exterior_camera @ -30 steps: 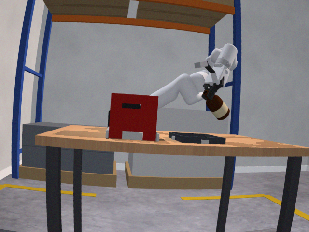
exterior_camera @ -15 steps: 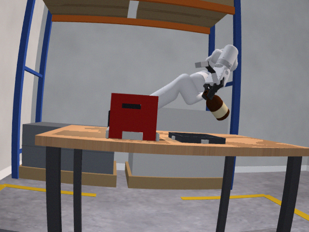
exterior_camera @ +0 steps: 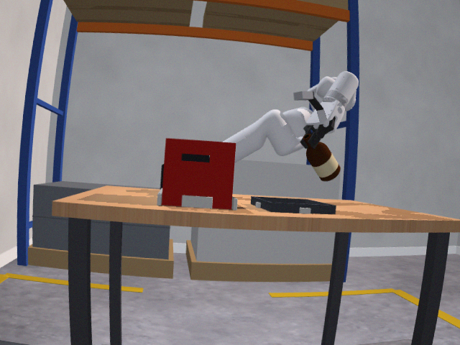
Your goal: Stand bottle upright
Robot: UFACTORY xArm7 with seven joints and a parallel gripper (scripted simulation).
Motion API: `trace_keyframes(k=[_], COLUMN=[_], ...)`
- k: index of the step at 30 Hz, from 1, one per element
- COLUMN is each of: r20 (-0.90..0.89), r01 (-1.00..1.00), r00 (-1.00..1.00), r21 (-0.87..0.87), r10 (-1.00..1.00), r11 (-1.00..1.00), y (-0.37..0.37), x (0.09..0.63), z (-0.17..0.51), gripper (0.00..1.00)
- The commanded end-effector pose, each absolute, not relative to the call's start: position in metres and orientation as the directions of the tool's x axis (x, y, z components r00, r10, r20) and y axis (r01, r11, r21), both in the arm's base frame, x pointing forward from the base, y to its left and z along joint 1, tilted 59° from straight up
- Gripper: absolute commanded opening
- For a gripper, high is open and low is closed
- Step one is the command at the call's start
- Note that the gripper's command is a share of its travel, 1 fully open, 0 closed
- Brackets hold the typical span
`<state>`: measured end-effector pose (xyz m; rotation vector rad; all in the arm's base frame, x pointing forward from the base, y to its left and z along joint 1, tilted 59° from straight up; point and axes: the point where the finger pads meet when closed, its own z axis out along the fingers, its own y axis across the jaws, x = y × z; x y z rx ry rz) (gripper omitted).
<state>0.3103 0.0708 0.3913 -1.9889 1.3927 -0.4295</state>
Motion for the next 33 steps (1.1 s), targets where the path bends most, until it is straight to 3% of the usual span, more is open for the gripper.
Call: trace_keyframes(k=[1, 33], r20=[-0.095, -0.058], r01=[-0.701, -0.7], r00=[0.369, 0.337], r21=[-0.682, -0.683], r10=[-0.925, -0.94], r11=[-0.21, -0.209], y=[0.0701, 0.0699], x=[0.3104, 0.3103], z=[0.3925, 0.3928], gripper=[0.0, 0.0])
